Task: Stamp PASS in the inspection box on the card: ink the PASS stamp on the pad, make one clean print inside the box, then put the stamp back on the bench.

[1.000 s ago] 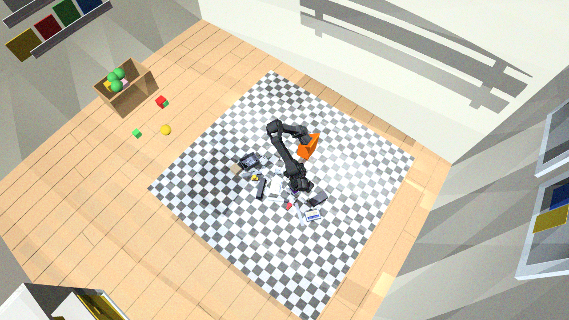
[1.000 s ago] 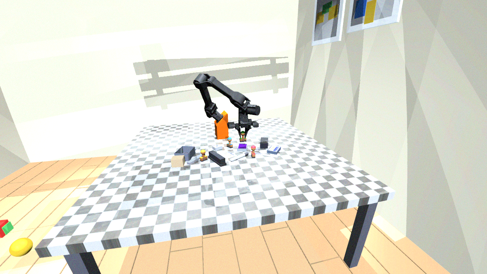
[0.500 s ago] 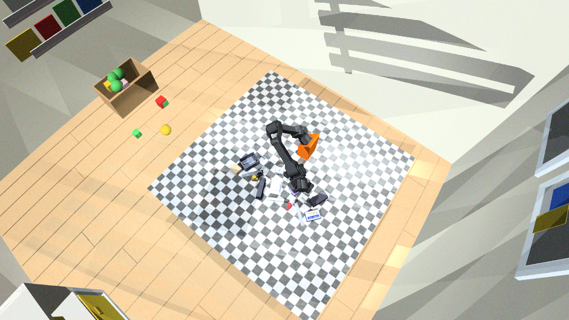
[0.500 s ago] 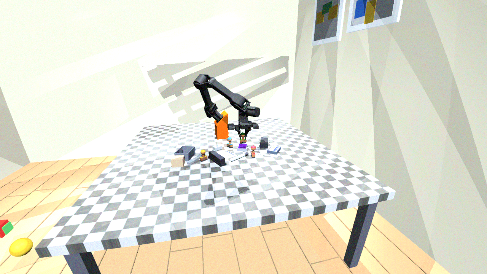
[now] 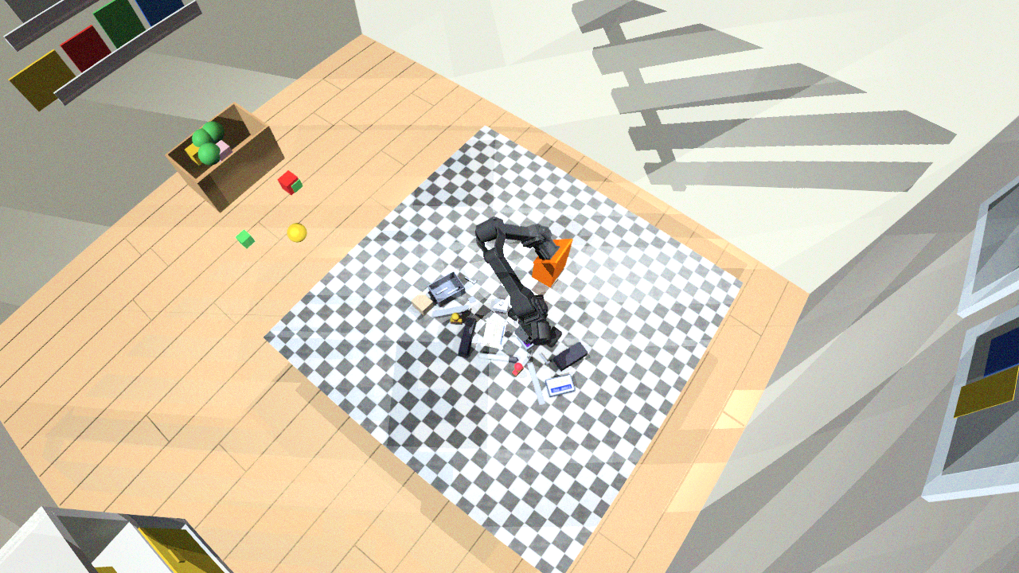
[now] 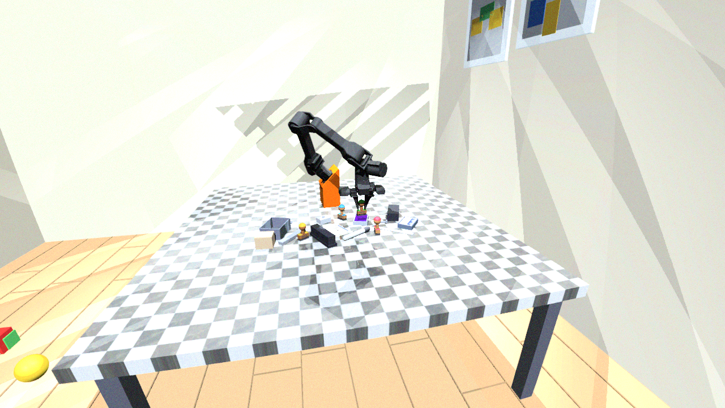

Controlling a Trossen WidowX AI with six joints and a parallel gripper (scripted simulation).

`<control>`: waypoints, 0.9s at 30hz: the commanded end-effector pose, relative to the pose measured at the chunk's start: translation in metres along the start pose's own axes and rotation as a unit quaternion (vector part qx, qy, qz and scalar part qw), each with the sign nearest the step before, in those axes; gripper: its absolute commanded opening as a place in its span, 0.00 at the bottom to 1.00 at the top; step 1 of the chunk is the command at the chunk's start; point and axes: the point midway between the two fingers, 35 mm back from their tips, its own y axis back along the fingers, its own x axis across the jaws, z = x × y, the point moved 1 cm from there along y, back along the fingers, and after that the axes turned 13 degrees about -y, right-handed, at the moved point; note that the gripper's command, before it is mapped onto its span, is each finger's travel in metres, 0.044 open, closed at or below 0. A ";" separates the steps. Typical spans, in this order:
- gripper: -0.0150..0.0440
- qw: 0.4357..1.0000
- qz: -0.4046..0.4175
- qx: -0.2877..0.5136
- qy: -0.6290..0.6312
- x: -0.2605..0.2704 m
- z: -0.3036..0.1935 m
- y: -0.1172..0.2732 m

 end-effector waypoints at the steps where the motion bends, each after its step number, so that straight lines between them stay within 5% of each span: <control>1: 0.25 1.000 -0.005 0.002 0.004 -0.001 -0.002 -0.006; 27: 0.25 1.000 -0.006 0.002 -0.003 -0.002 -0.003 -0.013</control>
